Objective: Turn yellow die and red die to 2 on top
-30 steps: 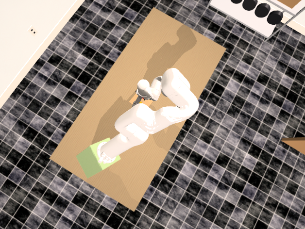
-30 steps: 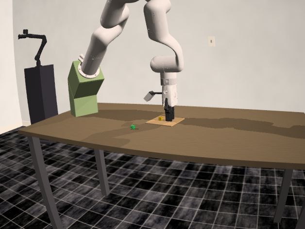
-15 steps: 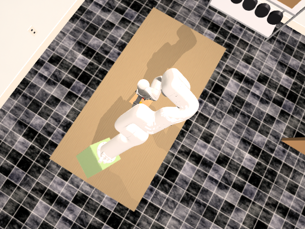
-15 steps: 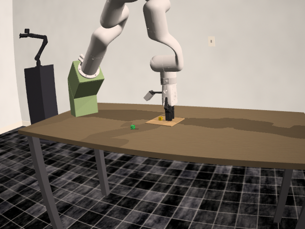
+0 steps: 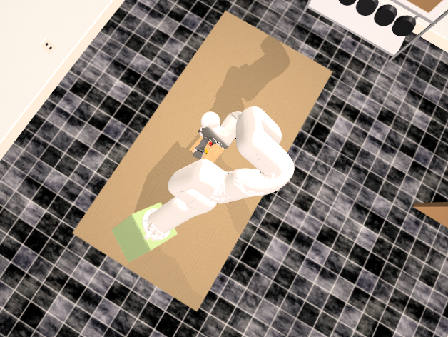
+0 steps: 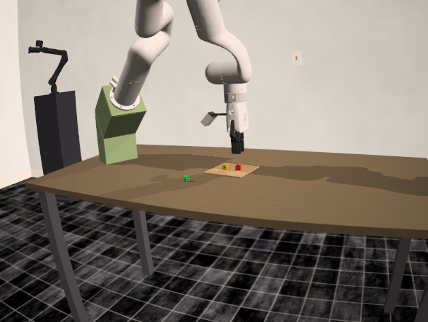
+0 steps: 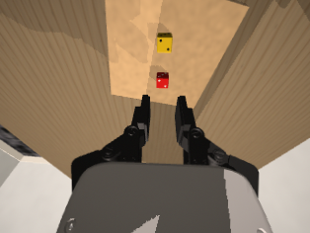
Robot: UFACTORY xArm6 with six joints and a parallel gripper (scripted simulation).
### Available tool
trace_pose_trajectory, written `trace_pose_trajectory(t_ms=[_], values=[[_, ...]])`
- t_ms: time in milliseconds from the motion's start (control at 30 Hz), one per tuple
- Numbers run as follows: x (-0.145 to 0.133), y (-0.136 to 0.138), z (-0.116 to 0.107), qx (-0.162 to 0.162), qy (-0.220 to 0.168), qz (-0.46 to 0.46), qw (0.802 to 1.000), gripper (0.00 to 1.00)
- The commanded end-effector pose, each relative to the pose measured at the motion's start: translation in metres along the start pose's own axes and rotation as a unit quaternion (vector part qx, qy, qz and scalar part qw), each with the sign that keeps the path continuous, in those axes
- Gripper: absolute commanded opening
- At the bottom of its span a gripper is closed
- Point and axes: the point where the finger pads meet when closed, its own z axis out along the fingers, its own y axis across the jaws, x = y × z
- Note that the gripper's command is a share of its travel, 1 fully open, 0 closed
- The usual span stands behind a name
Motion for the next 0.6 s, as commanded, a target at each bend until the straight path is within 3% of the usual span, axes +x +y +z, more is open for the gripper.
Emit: trace_pose_trajectory(t_ms=[0, 300, 333, 567], values=[[-0.001, 0.0, -0.019, 0.001, 0.001, 0.0, 1.0, 0.31], [-0.001, 0.0, -0.033, 0.001, 0.001, 0.0, 1.0, 0.31], [-0.001, 0.0, -0.033, 0.001, 0.001, 0.0, 1.0, 1.0], [-0.001, 0.0, -0.033, 0.001, 0.001, 0.0, 1.0, 1.0]])
